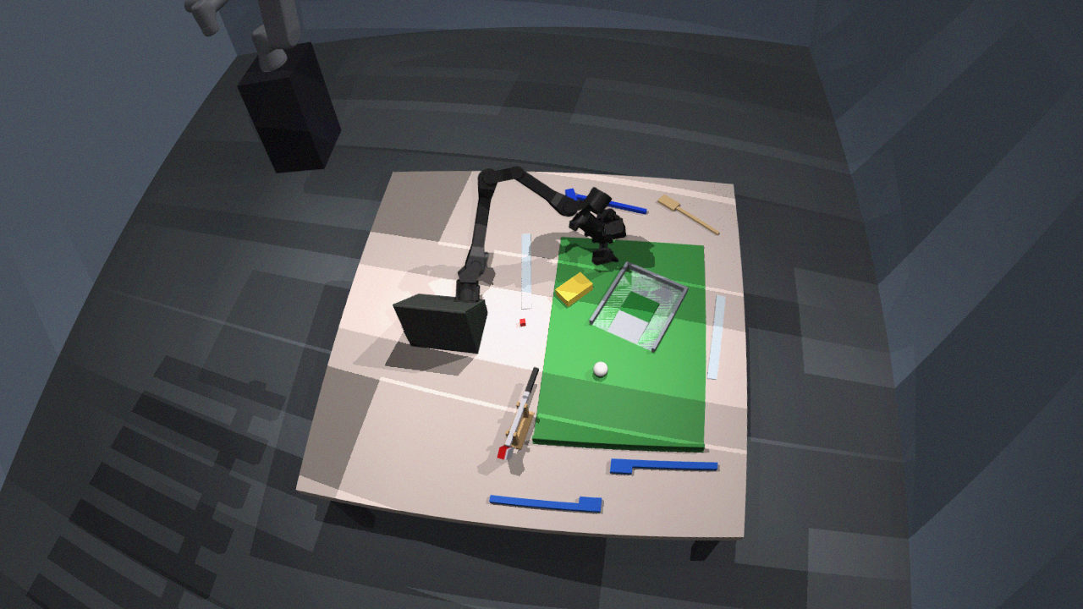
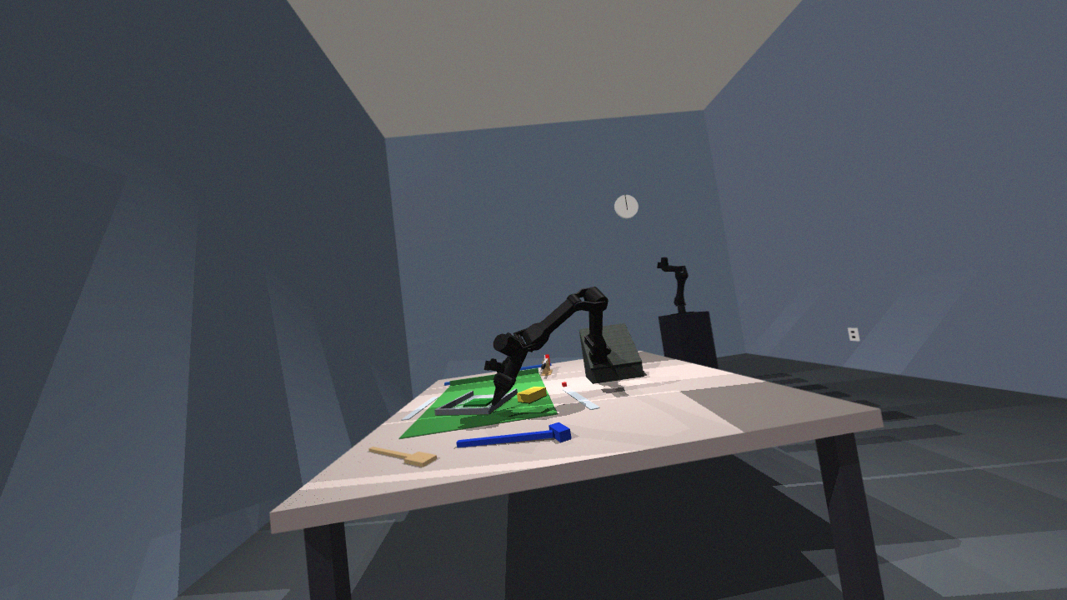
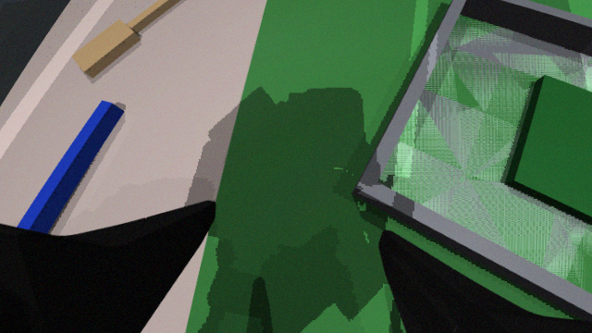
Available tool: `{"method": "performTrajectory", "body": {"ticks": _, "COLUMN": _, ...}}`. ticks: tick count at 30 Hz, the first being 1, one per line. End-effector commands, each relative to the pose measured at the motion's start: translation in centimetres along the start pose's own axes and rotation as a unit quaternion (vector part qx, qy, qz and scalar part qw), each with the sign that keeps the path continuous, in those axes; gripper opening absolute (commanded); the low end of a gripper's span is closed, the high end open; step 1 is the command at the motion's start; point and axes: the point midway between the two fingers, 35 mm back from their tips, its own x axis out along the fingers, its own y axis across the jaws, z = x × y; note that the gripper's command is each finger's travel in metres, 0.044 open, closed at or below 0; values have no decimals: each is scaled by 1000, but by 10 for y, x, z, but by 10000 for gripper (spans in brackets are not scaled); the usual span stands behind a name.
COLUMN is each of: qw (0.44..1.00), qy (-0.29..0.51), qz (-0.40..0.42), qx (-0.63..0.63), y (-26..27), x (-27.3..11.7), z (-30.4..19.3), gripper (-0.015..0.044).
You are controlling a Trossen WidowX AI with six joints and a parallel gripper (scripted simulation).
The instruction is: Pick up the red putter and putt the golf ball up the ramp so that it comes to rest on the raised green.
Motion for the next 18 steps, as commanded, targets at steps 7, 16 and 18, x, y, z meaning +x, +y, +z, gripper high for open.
{"method": "performTrajectory", "body": {"ticks": 7, "qw": 973, "qy": -38, "qz": -167, "qx": 157, "y": -161, "x": -24, "z": 58, "gripper": 440}}
{"method": "performTrajectory", "body": {"ticks": 16, "qw": 901, "qy": -42, "qz": -281, "qx": 329, "y": -299, "x": -79, "z": 55, "gripper": 440}}
{"method": "performTrajectory", "body": {"ticks": 18, "qw": 878, "qy": -40, "qz": -298, "qx": 373, "y": -327, "x": -95, "z": 48, "gripper": 440}}
